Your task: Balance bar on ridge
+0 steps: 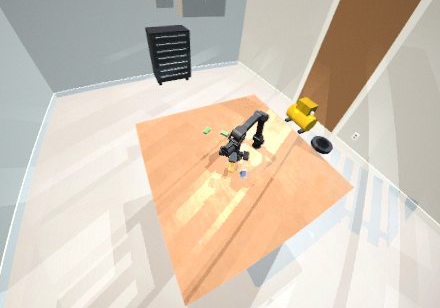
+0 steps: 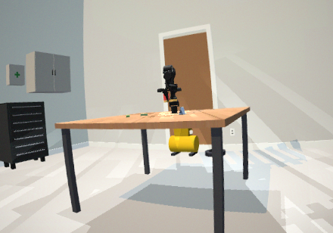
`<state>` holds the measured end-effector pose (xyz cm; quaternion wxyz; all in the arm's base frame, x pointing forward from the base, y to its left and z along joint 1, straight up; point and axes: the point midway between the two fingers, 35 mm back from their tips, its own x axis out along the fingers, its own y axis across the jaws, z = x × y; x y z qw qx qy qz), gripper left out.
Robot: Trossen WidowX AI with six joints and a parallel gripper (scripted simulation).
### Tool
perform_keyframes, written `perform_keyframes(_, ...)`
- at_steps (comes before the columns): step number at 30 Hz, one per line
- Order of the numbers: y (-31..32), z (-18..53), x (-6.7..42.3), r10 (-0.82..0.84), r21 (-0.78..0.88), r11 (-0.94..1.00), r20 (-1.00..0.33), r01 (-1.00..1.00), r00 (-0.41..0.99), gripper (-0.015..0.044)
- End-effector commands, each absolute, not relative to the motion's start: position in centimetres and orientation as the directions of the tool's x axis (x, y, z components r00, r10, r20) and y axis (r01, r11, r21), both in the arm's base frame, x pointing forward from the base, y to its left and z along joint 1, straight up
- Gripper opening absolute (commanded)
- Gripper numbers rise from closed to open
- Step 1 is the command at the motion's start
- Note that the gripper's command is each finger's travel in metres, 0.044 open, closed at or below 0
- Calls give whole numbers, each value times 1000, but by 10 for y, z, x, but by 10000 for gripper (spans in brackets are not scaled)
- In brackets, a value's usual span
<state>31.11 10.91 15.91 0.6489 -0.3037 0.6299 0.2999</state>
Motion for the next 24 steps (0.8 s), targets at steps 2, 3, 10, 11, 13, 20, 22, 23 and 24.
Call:
perform_keyframes(2, 126, 161, 306, 13, -17, 608, -999, -793, 30, 0)
perform_keyframes(3, 129, 161, 305, 13, -16, 601, -999, -799, 30, 0)
perform_keyframes(10, 154, 162, 293, 15, -16, 553, -999, -833, 29, 0)
perform_keyframes(11, 158, 162, 291, 16, -16, 546, -999, -838, 29, 0)
perform_keyframes(13, 164, 162, 288, 16, -16, 532, -999, -847, 29, 0)
perform_keyframes(20, 187, 162, 273, 19, -15, 482, -999, -876, 27, 0)
perform_keyframes(22, 194, 162, 268, 19, -15, 468, -999, -884, 27, 0)
perform_keyframes(23, 196, 162, 266, 20, -14, 462, -999, -887, 26, 0)
perform_keyframes(24, 199, 162, 264, 20, -14, 457, -999, -889, 26, 0)
